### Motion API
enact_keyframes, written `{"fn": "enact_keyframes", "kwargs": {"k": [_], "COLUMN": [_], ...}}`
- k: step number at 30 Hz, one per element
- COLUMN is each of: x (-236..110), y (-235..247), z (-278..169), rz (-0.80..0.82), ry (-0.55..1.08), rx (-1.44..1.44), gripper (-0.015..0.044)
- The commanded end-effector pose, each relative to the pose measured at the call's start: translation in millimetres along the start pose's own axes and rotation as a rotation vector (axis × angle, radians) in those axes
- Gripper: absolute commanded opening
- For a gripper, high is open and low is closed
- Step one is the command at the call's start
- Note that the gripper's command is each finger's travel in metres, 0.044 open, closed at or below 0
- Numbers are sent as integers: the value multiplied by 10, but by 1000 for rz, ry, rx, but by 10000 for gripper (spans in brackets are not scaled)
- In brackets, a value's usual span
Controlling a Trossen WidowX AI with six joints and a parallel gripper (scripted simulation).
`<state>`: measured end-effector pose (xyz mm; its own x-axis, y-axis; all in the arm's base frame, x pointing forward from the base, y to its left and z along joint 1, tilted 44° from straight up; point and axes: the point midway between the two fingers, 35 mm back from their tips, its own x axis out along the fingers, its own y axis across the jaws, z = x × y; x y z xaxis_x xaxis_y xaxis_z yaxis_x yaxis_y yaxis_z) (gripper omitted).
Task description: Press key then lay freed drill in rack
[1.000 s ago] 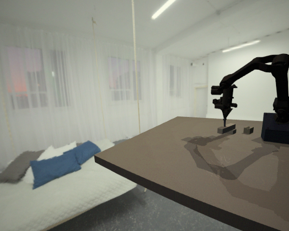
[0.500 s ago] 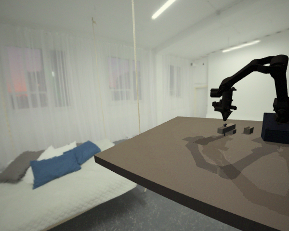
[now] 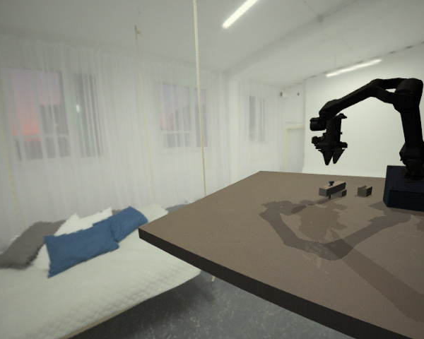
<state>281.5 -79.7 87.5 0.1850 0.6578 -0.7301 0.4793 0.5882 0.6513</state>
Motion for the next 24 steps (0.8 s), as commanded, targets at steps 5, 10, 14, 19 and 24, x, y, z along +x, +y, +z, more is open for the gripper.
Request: {"fn": "enact_keyframes", "kwargs": {"k": [5,10,14,19,24], "x": [308,563,697,845,956], "y": [-583,-1024,-1235,-1449,-1597], "z": [97,75,29,-45,-115], "rz": [-6,-6,-3,1,6], "ry": [6,12,15,17,19], "rx": [-495,-911,-1125,-1358,-1532], "gripper": [440,440,440,440,440]}}
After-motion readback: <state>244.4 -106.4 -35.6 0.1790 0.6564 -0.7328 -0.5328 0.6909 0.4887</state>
